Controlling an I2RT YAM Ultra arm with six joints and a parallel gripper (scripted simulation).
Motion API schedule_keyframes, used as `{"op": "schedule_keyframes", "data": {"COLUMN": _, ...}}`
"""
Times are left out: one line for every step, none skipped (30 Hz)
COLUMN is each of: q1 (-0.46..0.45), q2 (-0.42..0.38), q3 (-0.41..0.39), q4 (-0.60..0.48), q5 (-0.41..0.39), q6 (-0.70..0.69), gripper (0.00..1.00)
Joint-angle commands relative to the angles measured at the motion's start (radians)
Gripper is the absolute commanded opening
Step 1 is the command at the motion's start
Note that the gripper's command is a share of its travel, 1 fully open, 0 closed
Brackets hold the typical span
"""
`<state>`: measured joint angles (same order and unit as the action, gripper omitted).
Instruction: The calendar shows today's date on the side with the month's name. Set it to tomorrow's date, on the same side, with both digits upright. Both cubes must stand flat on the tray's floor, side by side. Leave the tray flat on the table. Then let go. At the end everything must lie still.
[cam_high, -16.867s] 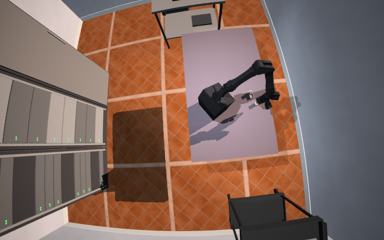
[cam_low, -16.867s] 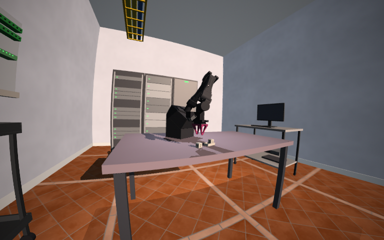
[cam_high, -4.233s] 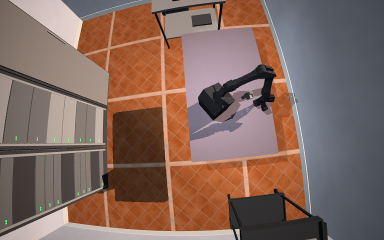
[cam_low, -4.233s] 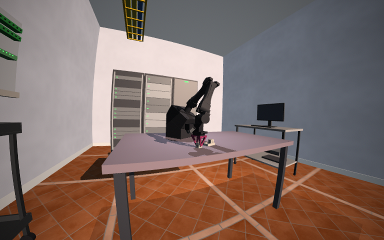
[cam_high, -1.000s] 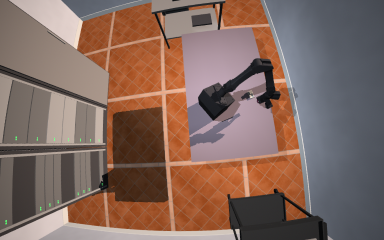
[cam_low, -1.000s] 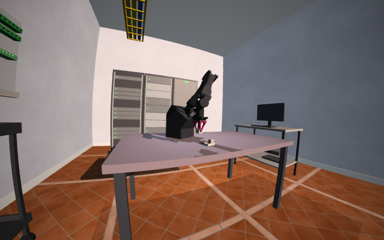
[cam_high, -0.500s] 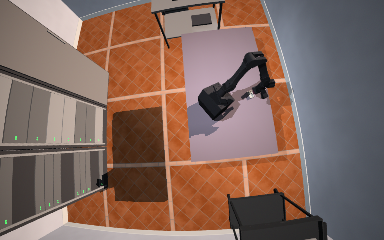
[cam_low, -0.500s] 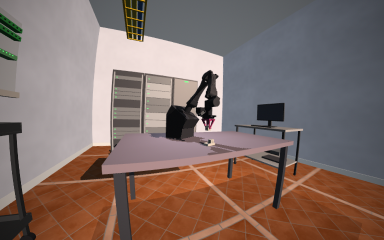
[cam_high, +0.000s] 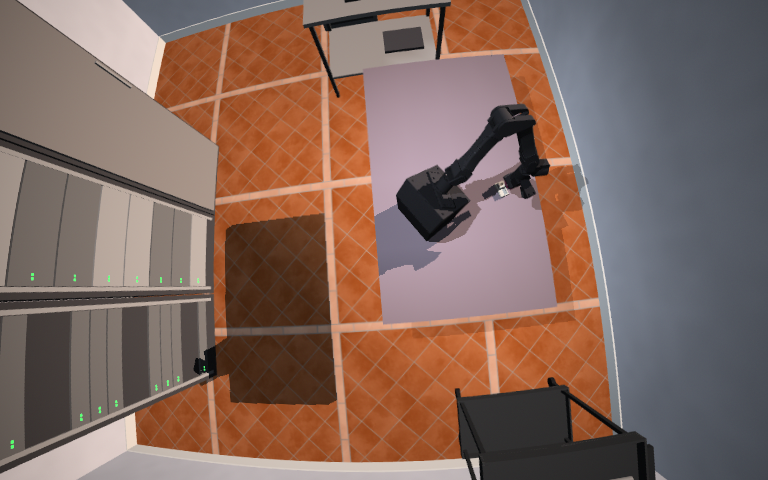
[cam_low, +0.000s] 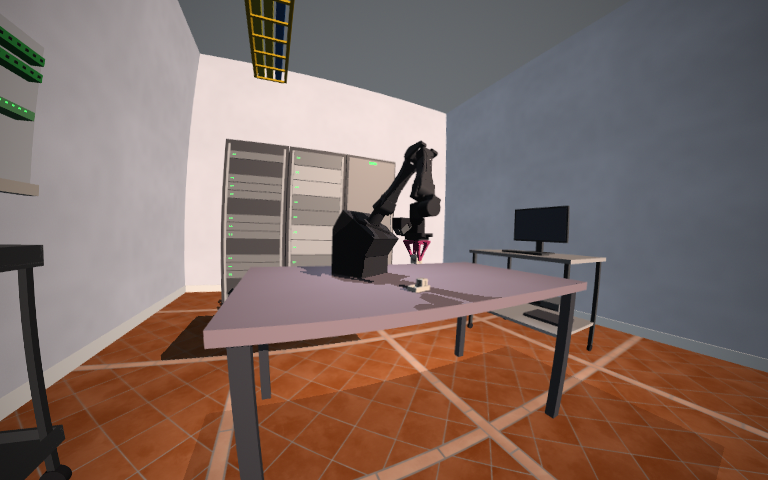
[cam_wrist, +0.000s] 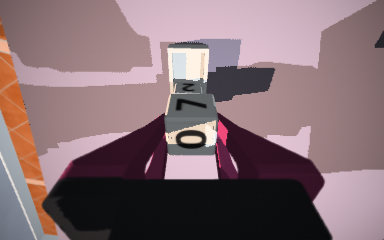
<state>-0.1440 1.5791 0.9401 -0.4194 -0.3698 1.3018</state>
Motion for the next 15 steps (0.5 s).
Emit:
{"op": "schedule_keyframes", "data": {"q1": -0.004, "q2": 0.036, "q3": 0.013, "q4": 0.031, "q5": 0.019, "q6": 0.016, "gripper": 0.27}}
{"op": "schedule_keyframes", "data": {"q1": 0.011, "q2": 0.045, "q3": 0.006, "q4": 0.042, "q5": 0.021, "q6": 0.019, "gripper": 0.27}}
{"op": "schedule_keyframes", "data": {"q1": 0.015, "q2": 0.054, "q3": -0.004, "q4": 0.054, "q5": 0.023, "q6": 0.023, "gripper": 0.27}}
{"op": "schedule_keyframes", "data": {"q1": 0.019, "q2": 0.064, "q3": -0.014, "q4": 0.067, "q5": 0.025, "q6": 0.027, "gripper": 0.27}}
{"op": "schedule_keyframes", "data": {"q1": 0.023, "q2": 0.074, "q3": -0.022, "q4": 0.079, "q5": 0.027, "q6": 0.031, "gripper": 0.27}}
{"op": "schedule_keyframes", "data": {"q1": 0.028, "q2": 0.085, "q3": -0.023, "q4": 0.092, "q5": 0.029, "q6": 0.035, "gripper": 0.27}}
{"op": "schedule_keyframes", "data": {"q1": 0.032, "q2": 0.095, "q3": -0.024, "q4": 0.104, "q5": 0.031, "q6": 0.038, "gripper": 0.27}}
{"op": "schedule_keyframes", "data": {"q1": 0.036, "q2": 0.106, "q3": -0.019, "q4": 0.117, "q5": 0.033, "q6": 0.042, "gripper": 0.27}}
{"op": "schedule_keyframes", "data": {"q1": 0.040, "q2": 0.117, "q3": -0.011, "q4": 0.129, "q5": 0.035, "q6": 0.046, "gripper": 0.27}}
{"op": "schedule_keyframes", "data": {"q1": 0.043, "q2": 0.127, "q3": -0.011, "q4": 0.140, "q5": 0.037, "q6": 0.049, "gripper": 0.27}}
{"op": "schedule_keyframes", "data": {"q1": 0.047, "q2": 0.137, "q3": -0.011, "q4": 0.151, "q5": 0.039, "q6": 0.052, "gripper": 0.27}}
{"op": "schedule_keyframes", "data": {"q1": 0.050, "q2": 0.146, "q3": -0.009, "q4": 0.161, "q5": 0.041, "q6": 0.056, "gripper": 0.27}}
{"op": "schedule_keyframes", "data": {"q1": 0.052, "q2": 0.155, "q3": -0.006, "q4": 0.171, "q5": 0.042, "q6": 0.058, "gripper": 0.27}}
{"op": "schedule_keyframes", "data": {"q1": 0.053, "q2": 0.163, "q3": -0.003, "q4": 0.179, "q5": 0.044, "q6": 0.061, "gripper": 0.27}}
{"op": "schedule_keyframes", "data": {"q1": 0.055, "q2": 0.170, "q3": 0.000, "q4": 0.187, "q5": 0.045, "q6": 0.063, "gripper": 0.27}}
